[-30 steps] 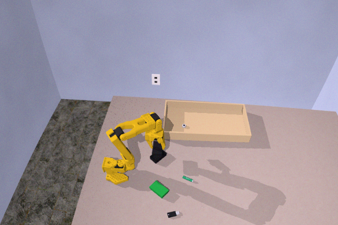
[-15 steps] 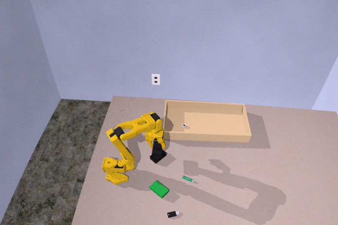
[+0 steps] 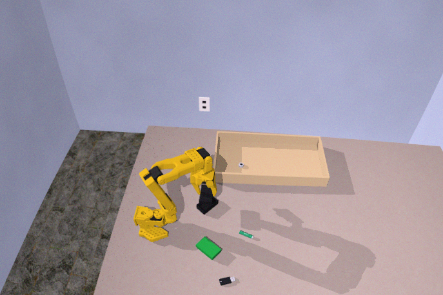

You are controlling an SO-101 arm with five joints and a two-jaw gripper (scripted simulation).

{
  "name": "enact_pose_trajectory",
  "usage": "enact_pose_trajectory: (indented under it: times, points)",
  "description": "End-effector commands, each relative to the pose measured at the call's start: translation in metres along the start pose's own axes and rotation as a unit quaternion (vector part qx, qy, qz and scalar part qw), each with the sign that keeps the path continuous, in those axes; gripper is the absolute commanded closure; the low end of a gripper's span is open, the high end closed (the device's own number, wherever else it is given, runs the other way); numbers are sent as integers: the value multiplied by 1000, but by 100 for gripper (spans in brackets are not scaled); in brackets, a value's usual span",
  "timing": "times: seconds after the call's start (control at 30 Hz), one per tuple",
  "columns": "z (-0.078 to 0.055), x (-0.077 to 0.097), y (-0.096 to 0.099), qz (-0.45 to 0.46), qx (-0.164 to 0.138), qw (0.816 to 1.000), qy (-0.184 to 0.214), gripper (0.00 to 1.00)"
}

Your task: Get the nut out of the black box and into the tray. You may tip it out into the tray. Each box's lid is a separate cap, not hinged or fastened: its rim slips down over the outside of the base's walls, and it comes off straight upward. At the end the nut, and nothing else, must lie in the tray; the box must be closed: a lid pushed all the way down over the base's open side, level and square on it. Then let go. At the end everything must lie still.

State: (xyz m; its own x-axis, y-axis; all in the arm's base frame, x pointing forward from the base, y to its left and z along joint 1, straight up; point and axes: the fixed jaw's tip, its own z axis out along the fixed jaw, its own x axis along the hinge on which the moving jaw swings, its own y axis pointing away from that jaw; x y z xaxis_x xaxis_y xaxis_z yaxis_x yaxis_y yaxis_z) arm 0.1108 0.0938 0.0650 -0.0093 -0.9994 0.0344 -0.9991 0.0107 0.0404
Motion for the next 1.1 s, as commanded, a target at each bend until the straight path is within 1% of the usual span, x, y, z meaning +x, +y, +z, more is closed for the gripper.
enact_pose_trajectory:
  times: [0.0, 0.6, 1.07]
  points:
    - [-5, -7, -5, 9, 20, 1000, -17, 79]
    - [-6, -11, -6, 91, 19, 996, -19, 79]
    - [-6, -11, -6, 96, 19, 995, -19, 79]
